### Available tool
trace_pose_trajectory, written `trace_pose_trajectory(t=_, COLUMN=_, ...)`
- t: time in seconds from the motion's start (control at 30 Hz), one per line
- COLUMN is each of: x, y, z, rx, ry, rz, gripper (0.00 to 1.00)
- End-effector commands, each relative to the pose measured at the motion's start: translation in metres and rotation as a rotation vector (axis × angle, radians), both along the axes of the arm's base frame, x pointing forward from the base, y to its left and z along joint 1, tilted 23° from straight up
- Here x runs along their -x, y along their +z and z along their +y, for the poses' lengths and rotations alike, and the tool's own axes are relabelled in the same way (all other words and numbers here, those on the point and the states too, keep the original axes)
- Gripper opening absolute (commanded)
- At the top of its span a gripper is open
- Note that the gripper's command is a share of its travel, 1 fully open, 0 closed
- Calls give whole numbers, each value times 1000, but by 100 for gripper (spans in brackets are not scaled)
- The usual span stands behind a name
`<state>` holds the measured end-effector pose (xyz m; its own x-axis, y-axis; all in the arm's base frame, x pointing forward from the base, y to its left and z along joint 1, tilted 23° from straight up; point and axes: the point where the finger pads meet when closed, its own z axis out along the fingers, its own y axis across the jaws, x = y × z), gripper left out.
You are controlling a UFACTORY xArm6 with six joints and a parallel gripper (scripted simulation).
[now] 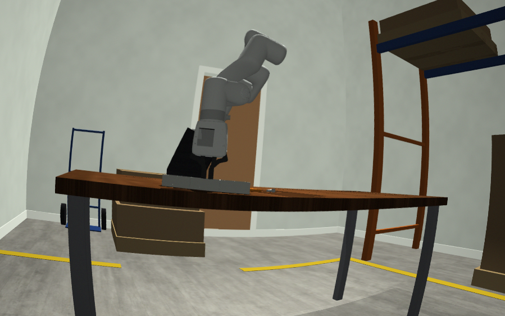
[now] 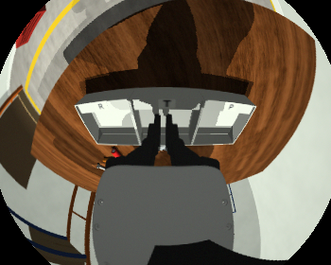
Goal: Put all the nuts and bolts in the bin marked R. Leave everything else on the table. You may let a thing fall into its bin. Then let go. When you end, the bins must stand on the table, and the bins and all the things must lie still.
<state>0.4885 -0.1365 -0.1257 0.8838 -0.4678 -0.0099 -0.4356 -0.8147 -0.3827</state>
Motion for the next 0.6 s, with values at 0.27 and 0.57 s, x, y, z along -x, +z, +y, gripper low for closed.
trace_pose_trajectory(t=0.27, x=-4, y=-7, z=1, rx=2, ry=-1, rz=-6, gripper=7)
trace_pose_trajectory(t=0.57, x=-4, y=-7, z=1, rx=2, ry=-1, rz=-6, gripper=7)
